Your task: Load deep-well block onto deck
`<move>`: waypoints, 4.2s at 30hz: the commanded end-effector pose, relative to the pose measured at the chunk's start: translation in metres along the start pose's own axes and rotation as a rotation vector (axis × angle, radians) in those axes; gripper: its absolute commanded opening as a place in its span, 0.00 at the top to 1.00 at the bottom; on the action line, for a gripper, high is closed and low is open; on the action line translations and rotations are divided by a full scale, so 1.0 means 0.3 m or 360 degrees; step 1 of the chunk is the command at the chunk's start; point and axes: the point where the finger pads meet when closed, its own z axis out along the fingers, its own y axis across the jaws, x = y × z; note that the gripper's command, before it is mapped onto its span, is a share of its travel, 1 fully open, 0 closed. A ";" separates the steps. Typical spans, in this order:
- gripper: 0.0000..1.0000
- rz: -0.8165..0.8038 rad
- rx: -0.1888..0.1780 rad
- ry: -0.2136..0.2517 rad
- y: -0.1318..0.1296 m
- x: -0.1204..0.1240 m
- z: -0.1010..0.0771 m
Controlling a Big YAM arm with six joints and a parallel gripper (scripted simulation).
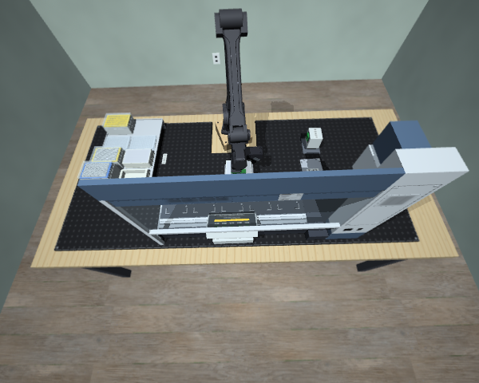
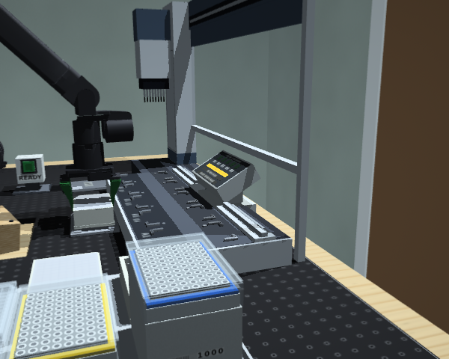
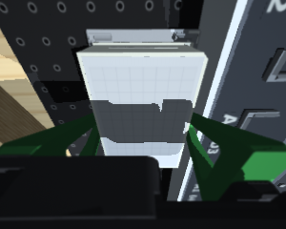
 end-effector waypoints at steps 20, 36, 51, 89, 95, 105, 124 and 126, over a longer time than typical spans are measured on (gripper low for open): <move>1.00 0.0002 0.0020 -0.0003 -0.018 -0.012 0.021; 0.00 -0.0001 0.0048 -0.0006 -0.044 -0.007 -0.004; 0.00 -0.0001 0.0048 -0.0006 -0.044 -0.007 -0.004; 0.00 0.0000 0.0094 -0.0007 -0.080 -0.007 -0.146; 0.00 0.0000 0.0096 -0.0006 -0.080 -0.004 -0.170; 0.00 -0.0002 0.0096 -0.0006 -0.078 -0.002 -0.229; 0.00 -0.0003 0.0104 -0.0007 -0.074 -0.002 -0.332; 0.00 -0.0003 0.0104 -0.0007 -0.074 -0.002 -0.332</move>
